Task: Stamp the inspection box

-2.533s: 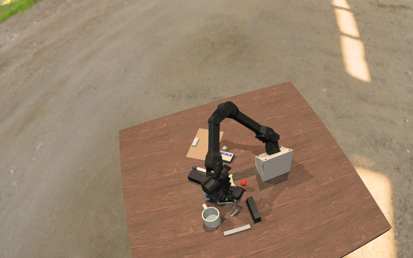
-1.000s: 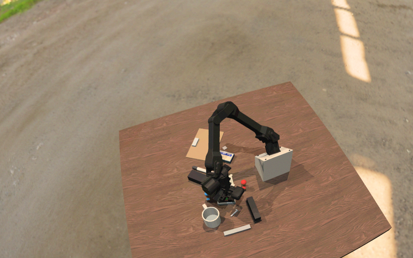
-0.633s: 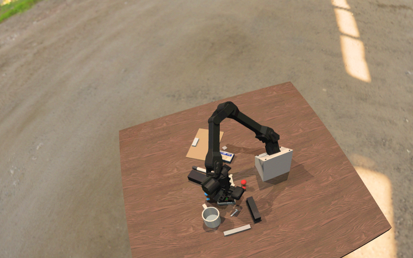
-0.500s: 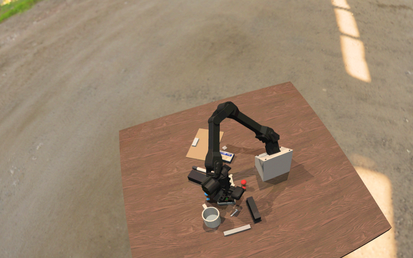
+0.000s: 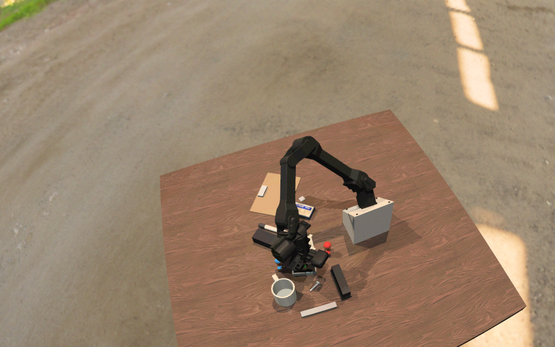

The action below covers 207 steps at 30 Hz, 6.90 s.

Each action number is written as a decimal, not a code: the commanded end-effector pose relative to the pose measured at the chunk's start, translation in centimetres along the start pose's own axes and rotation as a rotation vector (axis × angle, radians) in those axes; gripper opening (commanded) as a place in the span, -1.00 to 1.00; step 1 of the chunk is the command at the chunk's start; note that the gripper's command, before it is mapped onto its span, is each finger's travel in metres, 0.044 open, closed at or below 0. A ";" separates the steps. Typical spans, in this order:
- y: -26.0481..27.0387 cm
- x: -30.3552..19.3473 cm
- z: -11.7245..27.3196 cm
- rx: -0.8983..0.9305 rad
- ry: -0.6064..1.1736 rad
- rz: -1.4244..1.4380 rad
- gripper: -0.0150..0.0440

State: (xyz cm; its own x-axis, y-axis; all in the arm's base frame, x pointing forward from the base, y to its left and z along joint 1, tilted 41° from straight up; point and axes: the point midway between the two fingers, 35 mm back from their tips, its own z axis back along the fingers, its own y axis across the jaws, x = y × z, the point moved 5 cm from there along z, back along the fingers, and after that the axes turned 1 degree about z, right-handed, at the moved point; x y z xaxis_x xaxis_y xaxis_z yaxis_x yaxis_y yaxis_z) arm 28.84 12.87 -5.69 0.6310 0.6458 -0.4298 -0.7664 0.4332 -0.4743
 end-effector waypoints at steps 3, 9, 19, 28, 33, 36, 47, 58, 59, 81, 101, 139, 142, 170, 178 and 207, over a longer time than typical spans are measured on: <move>-0.1 0.0 0.4 0.001 -0.004 -0.008 -0.49; -0.1 0.1 1.3 0.002 -0.004 -0.008 -0.49; -0.1 0.1 2.9 0.002 -0.005 -0.007 -0.49; 0.0 0.1 4.4 0.003 -0.005 -0.007 -0.49; 0.0 0.1 5.1 0.003 -0.005 -0.007 -0.49; 0.0 0.1 5.1 0.003 -0.005 -0.007 -0.49; -1.9 -1.5 5.3 0.003 -0.002 0.272 -0.49; -3.8 -3.4 5.3 0.005 0.003 0.596 -0.49; -4.0 -3.6 5.3 0.005 0.003 0.625 -0.49; -7.2 -7.9 5.2 0.014 0.017 1.272 -0.49; -7.7 -8.5 4.5 0.017 0.019 1.375 -0.49; -7.8 -8.5 1.9 0.017 0.018 1.379 -0.49; -7.8 -8.5 1.7 0.017 0.018 1.379 -0.49; -7.8 -8.6 -0.2 0.018 0.020 1.382 -0.49; -7.8 -8.7 -0.7 0.018 0.020 1.383 -0.49; -7.8 -8.8 -1.6 0.018 0.021 1.387 -0.49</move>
State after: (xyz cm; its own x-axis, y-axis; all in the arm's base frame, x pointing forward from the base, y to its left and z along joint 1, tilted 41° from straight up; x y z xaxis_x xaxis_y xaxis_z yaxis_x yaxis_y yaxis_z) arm 29.48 2.92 0.69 -0.6324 0.5471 -0.5485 -0.7677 -0.5372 0.3493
